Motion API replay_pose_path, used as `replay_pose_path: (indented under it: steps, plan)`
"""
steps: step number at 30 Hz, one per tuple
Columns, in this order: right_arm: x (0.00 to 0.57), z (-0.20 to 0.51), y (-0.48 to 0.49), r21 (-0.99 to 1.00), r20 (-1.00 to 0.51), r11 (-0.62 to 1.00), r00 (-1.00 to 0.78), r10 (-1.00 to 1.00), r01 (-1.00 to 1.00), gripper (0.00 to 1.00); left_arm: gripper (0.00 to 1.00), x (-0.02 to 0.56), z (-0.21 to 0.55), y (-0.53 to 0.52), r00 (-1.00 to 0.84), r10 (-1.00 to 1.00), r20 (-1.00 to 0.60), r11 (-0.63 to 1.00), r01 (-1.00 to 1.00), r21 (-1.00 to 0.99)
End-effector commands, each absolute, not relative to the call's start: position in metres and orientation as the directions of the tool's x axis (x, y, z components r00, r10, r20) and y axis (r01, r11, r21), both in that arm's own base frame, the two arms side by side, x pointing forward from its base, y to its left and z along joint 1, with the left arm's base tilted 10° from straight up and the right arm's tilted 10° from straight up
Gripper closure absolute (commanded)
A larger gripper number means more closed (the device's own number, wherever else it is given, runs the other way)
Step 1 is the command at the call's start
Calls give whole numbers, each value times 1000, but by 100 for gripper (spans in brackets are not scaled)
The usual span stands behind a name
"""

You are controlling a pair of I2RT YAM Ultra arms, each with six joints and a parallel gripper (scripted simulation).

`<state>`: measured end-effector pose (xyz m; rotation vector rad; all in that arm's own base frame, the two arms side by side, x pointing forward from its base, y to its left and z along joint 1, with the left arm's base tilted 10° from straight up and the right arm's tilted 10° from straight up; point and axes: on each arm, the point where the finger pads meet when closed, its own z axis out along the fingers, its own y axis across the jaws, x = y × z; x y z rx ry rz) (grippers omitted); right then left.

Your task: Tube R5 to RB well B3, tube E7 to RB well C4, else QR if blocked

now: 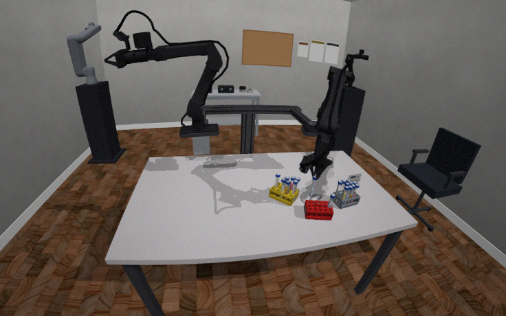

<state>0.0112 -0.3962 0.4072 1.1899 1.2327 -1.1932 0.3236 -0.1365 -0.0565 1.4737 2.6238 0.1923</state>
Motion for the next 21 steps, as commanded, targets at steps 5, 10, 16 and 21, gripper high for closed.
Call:
replay_pose_path:
  steps: [5,10,16,21]
  plan:
    - [3,432,-385,0,-999,4,0,-44,1000,100,100,328,-50,-141,-511,858,-62,513,840,177]
    - [3,432,-385,0,-999,4,0,-44,1000,100,100,334,-41,-145,-505,859,-85,512,839,183]
    - [3,432,-385,0,-999,4,0,-44,1000,100,100,330,-52,-148,-505,861,-58,507,846,166]
    - [3,432,-385,0,-999,4,0,-44,1000,100,100,333,-50,-150,-506,860,-61,509,844,169]
